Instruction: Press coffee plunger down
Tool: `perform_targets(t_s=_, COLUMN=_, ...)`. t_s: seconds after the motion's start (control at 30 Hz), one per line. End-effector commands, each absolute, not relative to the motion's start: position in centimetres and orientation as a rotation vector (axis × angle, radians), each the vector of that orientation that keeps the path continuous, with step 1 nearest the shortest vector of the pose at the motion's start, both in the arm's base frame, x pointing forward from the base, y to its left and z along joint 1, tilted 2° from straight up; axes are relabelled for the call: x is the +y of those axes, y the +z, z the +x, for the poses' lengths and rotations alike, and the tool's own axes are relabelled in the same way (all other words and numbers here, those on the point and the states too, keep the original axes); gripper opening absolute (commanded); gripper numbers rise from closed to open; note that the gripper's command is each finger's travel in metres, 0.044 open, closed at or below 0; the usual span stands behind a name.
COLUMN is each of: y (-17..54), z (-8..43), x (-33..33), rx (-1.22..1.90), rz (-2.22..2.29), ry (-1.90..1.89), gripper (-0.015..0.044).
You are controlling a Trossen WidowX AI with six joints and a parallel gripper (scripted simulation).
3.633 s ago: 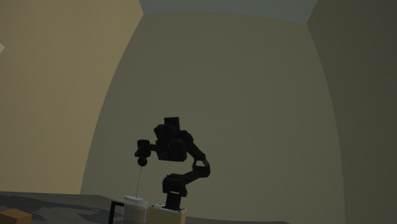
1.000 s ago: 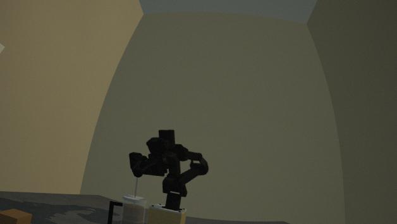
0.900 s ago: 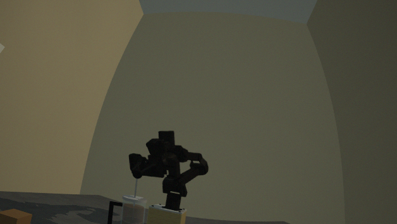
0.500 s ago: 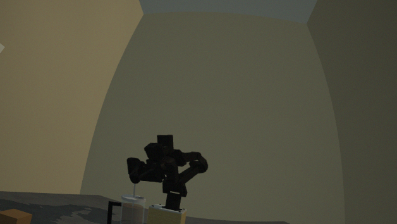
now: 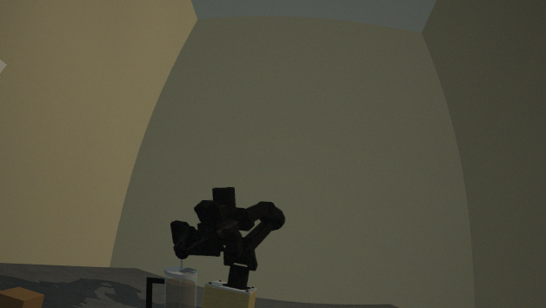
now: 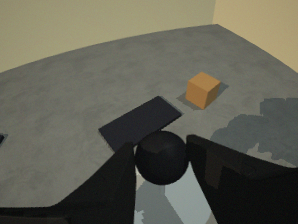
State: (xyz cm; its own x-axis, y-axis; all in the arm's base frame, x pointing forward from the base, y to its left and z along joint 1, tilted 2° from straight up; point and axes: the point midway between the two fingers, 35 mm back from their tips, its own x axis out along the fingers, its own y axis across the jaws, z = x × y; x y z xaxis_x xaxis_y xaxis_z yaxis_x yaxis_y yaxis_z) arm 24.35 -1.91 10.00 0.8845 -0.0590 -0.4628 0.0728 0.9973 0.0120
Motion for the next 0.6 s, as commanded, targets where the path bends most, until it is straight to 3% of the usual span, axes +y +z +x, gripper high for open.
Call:
perform_targets(t_s=0.0, y=8.61, z=24.21, x=-1.89, rx=0.527, rz=0.039, ry=-0.071, gripper=0.012)
perform_targets(t_s=0.57, y=8.81, z=24.91, x=-1.93, rx=0.526, rz=0.039, ry=-0.071, gripper=0.012)
